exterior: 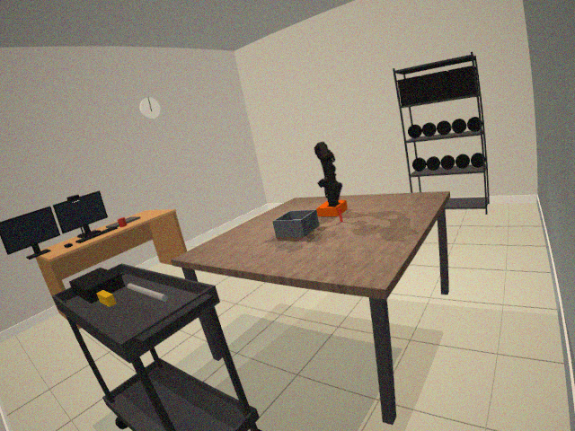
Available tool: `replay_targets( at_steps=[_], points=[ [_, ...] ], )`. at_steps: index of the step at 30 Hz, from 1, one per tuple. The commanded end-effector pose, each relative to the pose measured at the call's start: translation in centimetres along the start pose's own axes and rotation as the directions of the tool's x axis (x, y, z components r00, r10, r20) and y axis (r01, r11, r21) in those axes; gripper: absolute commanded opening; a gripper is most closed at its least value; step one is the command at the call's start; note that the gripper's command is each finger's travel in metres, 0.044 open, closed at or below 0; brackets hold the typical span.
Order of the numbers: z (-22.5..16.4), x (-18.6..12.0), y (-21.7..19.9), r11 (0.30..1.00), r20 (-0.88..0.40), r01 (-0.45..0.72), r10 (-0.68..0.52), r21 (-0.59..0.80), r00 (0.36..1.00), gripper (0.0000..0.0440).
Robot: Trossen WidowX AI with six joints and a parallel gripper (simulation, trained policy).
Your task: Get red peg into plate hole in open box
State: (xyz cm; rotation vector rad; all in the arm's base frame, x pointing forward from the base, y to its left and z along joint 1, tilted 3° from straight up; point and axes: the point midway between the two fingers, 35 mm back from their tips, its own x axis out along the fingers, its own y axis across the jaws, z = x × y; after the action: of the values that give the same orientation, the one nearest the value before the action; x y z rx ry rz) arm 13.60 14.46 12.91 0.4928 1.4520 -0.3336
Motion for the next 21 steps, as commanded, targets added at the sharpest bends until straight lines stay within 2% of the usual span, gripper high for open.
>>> replay_targets(
  at_steps=[1, 9, 21],
  points=[
    [-0.5, 1.7, -0.5, 0.997, -0.025, 0.071, -0.07, 0.04, 0.997, 0.044],
    [-0.8, 4.8, -0.3, 0.99, -0.035, 0.122, -0.119, 0.074, 0.992, 0.044],
    [-0.7, 9.8, 0.0, 0.988, -0.009, 0.126, -0.125, 0.088, 0.992, 0.044]
  ],
)
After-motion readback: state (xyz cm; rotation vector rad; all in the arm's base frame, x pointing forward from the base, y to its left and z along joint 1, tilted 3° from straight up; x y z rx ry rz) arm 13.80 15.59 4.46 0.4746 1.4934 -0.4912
